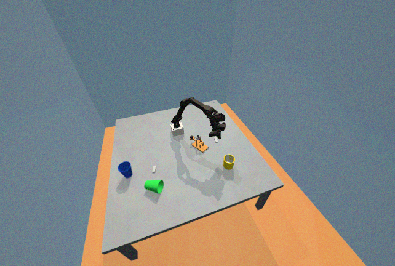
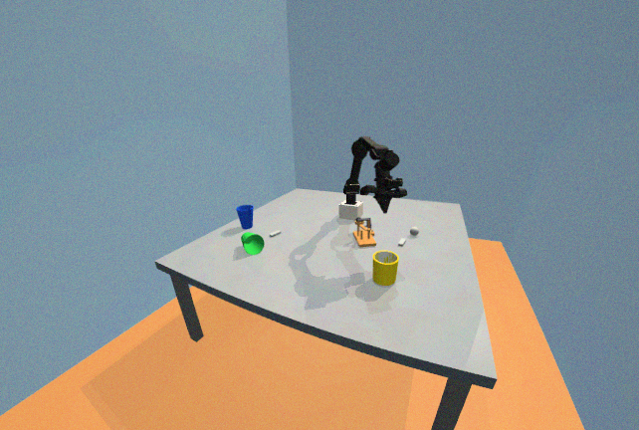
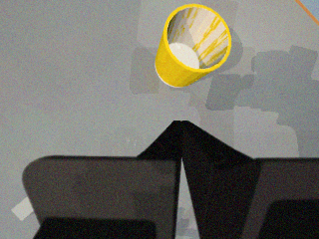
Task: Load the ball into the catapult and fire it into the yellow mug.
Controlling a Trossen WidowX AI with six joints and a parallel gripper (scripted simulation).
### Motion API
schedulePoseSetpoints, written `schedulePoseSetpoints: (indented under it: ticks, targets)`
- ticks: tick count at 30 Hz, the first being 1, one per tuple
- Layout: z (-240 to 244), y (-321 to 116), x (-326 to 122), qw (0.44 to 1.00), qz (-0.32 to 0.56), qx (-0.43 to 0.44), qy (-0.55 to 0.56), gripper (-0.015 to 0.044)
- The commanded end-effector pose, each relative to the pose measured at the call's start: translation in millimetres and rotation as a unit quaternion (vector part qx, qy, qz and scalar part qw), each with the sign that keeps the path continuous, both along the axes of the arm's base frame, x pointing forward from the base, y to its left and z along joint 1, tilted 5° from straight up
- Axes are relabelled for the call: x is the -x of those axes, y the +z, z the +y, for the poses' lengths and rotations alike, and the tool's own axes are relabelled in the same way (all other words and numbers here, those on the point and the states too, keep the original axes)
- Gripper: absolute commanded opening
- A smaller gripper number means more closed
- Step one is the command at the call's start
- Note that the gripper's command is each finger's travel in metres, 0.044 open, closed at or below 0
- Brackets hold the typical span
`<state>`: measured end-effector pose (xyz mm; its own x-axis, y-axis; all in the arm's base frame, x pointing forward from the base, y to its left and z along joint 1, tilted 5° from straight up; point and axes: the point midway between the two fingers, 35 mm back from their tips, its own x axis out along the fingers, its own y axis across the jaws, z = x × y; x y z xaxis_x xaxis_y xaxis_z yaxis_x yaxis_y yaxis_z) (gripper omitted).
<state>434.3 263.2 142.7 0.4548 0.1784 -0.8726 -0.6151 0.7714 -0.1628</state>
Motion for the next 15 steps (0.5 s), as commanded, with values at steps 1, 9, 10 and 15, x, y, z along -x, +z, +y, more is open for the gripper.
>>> schedulePoseSetpoints:
  ticks: [1, 9, 10, 15]
  targets:
    - [1.2, -15.8, 26.8, 0.998, 0.021, 0.052, 0.038, 0.0]
    - [-0.6, -40.8, 74.7, 0.982, 0.059, 0.143, 0.112, 0.0]
    - [-1.4, -43.5, 80.7, 0.978, 0.064, 0.154, 0.122, 0.0]
    - [-6.7, -55.3, 109.2, 0.959, 0.084, 0.209, 0.17, 0.0]
